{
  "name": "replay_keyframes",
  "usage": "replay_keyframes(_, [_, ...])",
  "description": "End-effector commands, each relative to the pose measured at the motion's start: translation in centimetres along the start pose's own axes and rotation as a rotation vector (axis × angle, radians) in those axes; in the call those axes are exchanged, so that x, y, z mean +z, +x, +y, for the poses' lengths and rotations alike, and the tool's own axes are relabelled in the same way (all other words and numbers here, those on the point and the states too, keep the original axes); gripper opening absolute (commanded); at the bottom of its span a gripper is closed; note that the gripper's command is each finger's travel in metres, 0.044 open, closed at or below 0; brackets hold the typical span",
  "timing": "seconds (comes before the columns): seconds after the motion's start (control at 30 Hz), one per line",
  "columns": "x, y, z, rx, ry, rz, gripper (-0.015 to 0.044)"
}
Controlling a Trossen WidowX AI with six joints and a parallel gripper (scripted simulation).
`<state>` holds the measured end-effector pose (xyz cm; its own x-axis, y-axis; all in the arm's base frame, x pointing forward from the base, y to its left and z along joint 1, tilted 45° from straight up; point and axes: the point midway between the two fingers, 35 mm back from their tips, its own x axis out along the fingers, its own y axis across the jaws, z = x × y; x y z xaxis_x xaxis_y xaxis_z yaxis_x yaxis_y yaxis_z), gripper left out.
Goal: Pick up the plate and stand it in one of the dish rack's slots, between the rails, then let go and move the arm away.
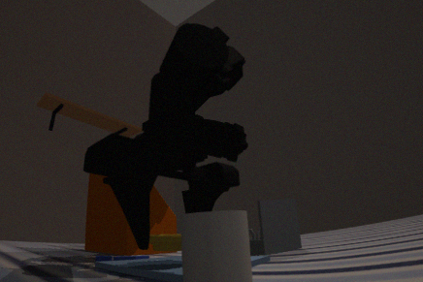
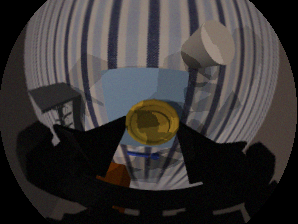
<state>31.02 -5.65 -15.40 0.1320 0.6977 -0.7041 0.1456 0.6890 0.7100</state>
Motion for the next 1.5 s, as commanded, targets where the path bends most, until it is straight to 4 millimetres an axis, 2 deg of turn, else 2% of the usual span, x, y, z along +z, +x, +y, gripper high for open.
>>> replay_keyframes(0.0, [0.9, -2.5, -0.3, -0.015, -0.011, -0.017, 0.0079])
replay_keyframes(0.1, [1.2, -4.6, -0.5, -0.019, -0.011, -0.018, 0.0001])
replay_keyframes(0.4, [1.1, -11.0, -0.6, -0.021, -0.011, -0.016, 0.0000])
replay_keyframes(0.67, [1.0, -15.4, -0.6, -0.014, -0.013, -0.015, 0.0000])
replay_keyframes(0.83, [1.0, -15.8, -0.3, -0.014, 0.010, -0.015, 0.0000])
replay_keyframes(1.47, [-0.5, -16.9, 9.3, -0.018, 0.658, -0.022, 0.0000])
